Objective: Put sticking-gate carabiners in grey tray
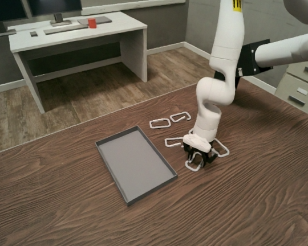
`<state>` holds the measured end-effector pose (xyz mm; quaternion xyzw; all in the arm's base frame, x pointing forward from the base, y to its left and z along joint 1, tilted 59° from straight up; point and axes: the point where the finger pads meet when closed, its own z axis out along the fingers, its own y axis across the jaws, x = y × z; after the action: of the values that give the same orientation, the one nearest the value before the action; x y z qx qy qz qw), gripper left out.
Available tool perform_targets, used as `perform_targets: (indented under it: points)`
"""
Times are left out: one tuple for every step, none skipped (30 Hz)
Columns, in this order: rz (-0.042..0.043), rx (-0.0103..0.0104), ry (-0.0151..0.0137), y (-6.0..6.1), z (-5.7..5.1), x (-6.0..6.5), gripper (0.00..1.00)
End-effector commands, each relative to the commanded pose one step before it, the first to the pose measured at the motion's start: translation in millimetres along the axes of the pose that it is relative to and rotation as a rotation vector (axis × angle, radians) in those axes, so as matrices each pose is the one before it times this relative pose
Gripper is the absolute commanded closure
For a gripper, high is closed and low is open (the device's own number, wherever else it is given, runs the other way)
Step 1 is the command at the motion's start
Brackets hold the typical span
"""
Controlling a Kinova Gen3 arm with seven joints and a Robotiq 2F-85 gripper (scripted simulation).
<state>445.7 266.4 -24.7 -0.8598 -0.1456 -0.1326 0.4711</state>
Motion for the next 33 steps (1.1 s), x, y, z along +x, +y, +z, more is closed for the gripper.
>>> perform_targets:
  points:
    - [-0.00001,-0.00104,0.00134,0.46,-0.65,0.60,0.45]
    - [0.00000,0.00000,0.00000,0.00,0.00,0.00,0.45]
    - [0.00000,0.00000,0.00000,0.00,0.00,0.00,0.45]
    - [0.00000,0.00000,0.00000,0.00,0.00,0.00,0.45]
    - [0.00000,0.00000,0.00000,0.00,0.00,0.00,0.45]
    - [0.00000,0.00000,0.00000,0.00,0.00,0.00,0.45]
    - [0.00000,0.00000,0.00000,0.00,0.00,0.00,0.45]
    - [0.00000,0.00000,0.00000,0.00,0.00,0.00,0.45]
    - [0.00000,0.00000,0.00000,0.00,0.00,0.00,0.45]
    - [0.00000,0.00000,0.00000,0.00,0.00,0.00,0.45]
    - [0.00000,0.00000,0.00000,0.00,0.00,0.00,0.45]
    - [-0.00001,-0.00001,0.00004,-0.01,-0.04,0.02,0.47]
    - [0.00000,0.00000,0.00000,0.00,0.00,0.00,0.47]
    - [0.00000,0.00000,0.00000,0.00,0.00,0.00,0.47]
    - [0.00000,0.00000,0.00000,0.00,0.00,0.00,0.47]
    - [0.00000,0.00000,0.00000,0.00,0.00,0.00,0.47]
    - [0.00000,0.00000,0.00000,0.00,0.00,0.00,0.47]
    - [0.00000,0.00000,0.00000,0.00,0.00,0.00,0.47]
    - [0.00000,0.00000,0.00000,0.00,0.00,0.00,0.47]
    - [0.00000,0.00000,0.00000,0.00,0.00,0.00,0.47]
    - [0.00000,0.00000,0.00000,0.00,0.00,0.00,0.47]
    - [0.00000,0.00000,0.00000,0.00,0.00,0.00,0.47]
    - [0.00000,0.00000,0.00000,0.00,0.00,0.00,0.47]
    - [0.00000,0.00000,0.00000,0.00,0.00,0.00,0.47]
    - [0.00000,0.00000,0.00000,0.00,0.00,0.00,0.47]
    - [0.00000,0.00000,0.00000,0.00,0.00,0.00,0.47]
    - [0.00000,0.00000,0.00000,0.00,0.00,0.00,0.47]
    - [0.00000,0.00000,0.00000,0.00,0.00,0.00,0.47]
    - [-0.00010,0.00009,0.00036,-0.14,-0.22,0.16,0.47]
    - [0.00000,0.00000,0.00000,0.00,0.00,0.00,0.47]
    - [0.00000,0.00000,0.00000,0.00,0.00,0.00,0.47]
    - [0.00000,0.00000,0.00000,0.00,0.00,0.00,0.47]
    - [0.00000,0.00000,0.00000,0.00,0.00,0.00,0.47]
